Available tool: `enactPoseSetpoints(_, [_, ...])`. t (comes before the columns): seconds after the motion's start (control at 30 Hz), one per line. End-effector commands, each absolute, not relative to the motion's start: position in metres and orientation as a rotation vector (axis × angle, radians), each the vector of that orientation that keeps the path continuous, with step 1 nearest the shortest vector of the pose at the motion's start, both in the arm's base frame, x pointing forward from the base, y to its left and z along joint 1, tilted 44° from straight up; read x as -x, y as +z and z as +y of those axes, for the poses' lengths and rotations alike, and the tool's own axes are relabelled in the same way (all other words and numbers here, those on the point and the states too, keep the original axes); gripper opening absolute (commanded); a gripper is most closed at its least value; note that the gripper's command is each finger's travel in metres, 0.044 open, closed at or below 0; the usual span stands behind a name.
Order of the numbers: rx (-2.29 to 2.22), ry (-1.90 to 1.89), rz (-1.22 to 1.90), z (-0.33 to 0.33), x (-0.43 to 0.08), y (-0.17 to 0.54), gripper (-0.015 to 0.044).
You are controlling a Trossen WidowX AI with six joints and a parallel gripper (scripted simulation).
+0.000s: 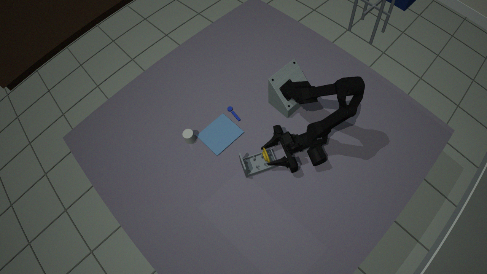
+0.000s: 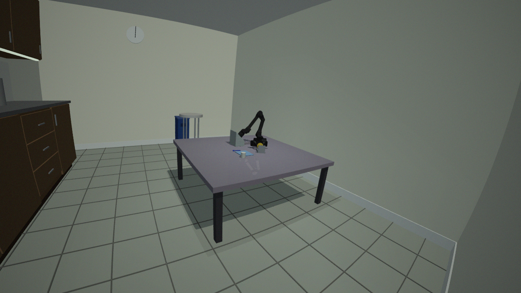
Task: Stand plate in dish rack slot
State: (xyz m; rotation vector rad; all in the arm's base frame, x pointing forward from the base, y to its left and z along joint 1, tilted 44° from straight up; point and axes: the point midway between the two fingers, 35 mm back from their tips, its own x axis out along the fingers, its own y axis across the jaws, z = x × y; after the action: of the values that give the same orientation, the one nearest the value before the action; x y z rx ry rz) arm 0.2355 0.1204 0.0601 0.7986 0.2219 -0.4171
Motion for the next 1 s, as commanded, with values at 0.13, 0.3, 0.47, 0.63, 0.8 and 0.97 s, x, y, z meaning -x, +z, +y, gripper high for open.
enactPoseSetpoints(0.13, [-0.798, -0.417, 0.222, 0.120, -0.235, 0.060, 0.0341])
enactPoseSetpoints(0.3, [-0.798, -0.417, 0.222, 0.120, -0.235, 0.060, 0.0400])
enactPoseSetpoints(0.47, [-0.799, -0.419, 0.224, 0.118, -0.236, 0.064, 0.0400])
enactPoseSetpoints(0.63, [-0.800, -0.429, 0.234, 0.096, -0.241, 0.093, 0.0400])
enactPoseSetpoints(0.8, [-0.797, -0.428, 0.231, 0.070, -0.242, 0.123, 0.0400])
enactPoseSetpoints(0.97, [-0.787, -0.418, 0.213, 0.046, -0.239, 0.149, 0.0400])
